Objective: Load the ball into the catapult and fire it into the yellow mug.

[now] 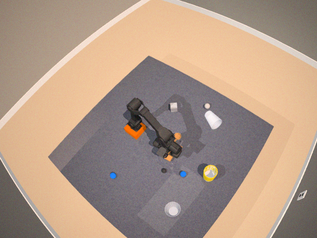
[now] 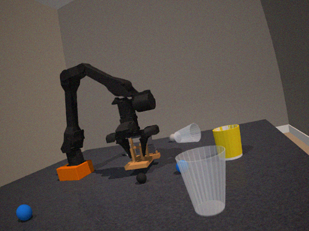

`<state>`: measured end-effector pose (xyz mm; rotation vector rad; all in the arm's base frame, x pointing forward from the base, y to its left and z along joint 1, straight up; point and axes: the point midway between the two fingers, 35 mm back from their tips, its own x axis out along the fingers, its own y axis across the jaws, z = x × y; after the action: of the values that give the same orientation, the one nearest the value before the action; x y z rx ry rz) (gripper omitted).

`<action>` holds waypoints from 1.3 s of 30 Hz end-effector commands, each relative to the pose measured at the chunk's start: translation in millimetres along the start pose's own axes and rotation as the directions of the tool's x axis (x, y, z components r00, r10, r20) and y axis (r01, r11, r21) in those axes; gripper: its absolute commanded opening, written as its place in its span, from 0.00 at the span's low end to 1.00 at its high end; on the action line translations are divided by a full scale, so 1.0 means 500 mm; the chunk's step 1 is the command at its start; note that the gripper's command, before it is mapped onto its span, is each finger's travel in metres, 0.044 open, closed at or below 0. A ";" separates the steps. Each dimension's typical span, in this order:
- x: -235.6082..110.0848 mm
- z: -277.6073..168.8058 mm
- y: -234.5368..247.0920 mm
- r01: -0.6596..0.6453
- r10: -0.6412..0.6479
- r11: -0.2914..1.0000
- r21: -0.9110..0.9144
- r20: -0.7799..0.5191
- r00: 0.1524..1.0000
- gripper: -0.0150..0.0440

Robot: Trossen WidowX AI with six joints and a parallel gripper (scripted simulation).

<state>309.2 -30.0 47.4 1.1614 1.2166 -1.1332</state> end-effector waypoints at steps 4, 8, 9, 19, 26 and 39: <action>0.023 -0.001 0.001 -0.003 0.003 1.000 -0.007 -0.002 1.000 0.25; 0.036 -0.001 0.001 -0.003 0.003 1.000 -0.007 -0.002 1.000 0.25; 0.039 -0.001 0.001 -0.003 0.003 1.000 -0.007 -0.002 1.000 0.25; 0.042 0.000 0.001 -0.001 0.001 1.000 0.000 0.000 1.000 0.25; 0.042 0.000 0.001 -0.001 0.001 1.000 0.000 0.000 1.000 0.57; -0.107 0.001 0.006 0.001 -0.001 1.000 0.000 0.000 1.000 1.00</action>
<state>305.7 -29.6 51.2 1.1457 1.2508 -1.1606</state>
